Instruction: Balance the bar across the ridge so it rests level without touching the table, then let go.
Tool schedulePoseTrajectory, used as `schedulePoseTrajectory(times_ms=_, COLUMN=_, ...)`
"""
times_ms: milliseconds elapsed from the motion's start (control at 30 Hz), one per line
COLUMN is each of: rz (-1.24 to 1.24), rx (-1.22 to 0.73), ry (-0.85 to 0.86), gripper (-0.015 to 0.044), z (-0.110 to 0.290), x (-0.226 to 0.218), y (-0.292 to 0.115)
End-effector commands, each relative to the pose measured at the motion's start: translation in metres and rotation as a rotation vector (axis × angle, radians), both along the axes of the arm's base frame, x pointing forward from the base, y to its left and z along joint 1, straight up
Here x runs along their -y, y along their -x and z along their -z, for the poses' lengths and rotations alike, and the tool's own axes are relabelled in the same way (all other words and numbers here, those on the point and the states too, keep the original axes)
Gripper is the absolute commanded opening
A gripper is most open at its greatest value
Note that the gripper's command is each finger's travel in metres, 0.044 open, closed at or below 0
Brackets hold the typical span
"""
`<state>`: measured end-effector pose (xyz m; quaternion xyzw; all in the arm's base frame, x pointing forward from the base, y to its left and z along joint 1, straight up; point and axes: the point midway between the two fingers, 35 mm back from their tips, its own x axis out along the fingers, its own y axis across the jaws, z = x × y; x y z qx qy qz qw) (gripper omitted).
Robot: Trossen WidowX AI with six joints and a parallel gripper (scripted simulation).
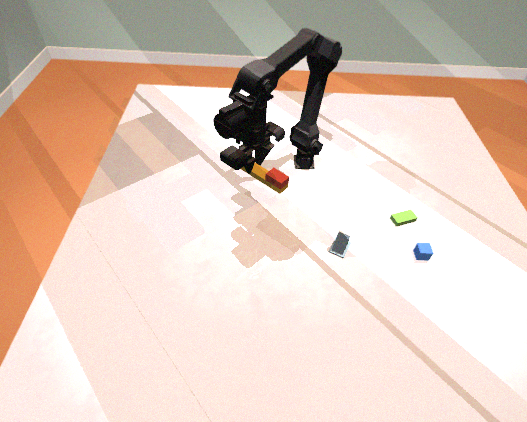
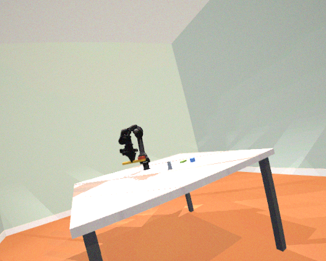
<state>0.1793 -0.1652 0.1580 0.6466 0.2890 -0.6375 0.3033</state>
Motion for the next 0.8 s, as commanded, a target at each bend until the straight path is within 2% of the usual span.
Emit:
schedulePoseTrajectory(times_ms=0, rz=-0.128, rx=-0.004, ry=0.006, gripper=0.0000, z=-0.003, x=-0.003, y=-0.005)
schedulePoseTrajectory(times_ms=767, rz=-1.045, rx=-0.012, ry=0.023, gripper=0.0000, z=-0.006, x=-0.026, y=-0.044)
